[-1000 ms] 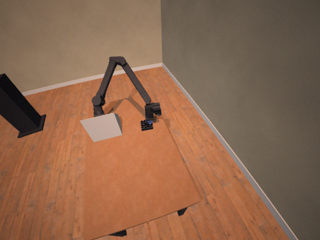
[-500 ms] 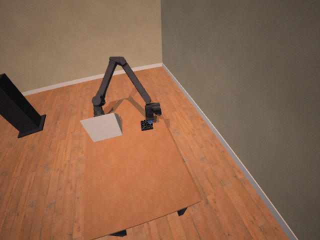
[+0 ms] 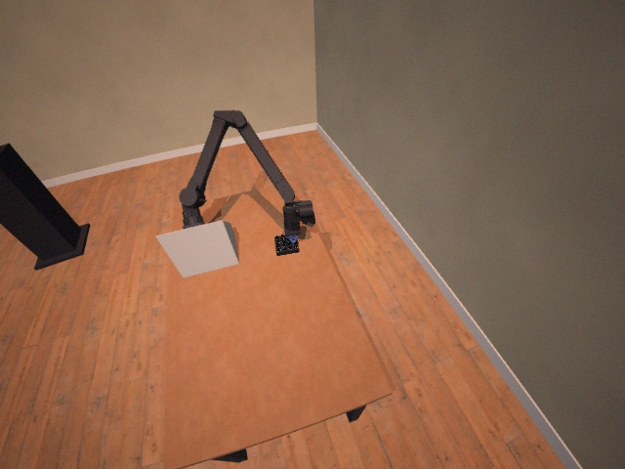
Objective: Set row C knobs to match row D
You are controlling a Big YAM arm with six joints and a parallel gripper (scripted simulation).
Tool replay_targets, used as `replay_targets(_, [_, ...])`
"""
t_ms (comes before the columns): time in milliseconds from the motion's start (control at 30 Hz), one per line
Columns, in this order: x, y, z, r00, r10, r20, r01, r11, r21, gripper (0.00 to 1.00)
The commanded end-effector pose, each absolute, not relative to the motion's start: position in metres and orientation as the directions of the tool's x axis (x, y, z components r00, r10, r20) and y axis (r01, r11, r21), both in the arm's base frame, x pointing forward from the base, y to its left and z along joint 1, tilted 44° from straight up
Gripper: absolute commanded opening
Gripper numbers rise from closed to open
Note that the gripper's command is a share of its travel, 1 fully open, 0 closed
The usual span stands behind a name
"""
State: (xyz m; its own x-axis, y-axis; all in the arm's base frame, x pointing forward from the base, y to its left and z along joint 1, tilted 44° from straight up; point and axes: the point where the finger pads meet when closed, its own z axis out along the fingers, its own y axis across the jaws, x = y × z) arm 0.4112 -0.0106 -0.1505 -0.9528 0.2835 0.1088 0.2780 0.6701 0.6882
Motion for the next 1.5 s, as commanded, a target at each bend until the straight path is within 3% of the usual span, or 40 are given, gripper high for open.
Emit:
replay_targets(0, [0.429,-0.013,-0.136,-0.955,0.288,0.077,0.259,0.674,0.692,0.20])
replay_targets(1467, [0.418,-0.001,-0.161,-0.951,0.292,0.106,0.282,0.666,0.690,0.20])
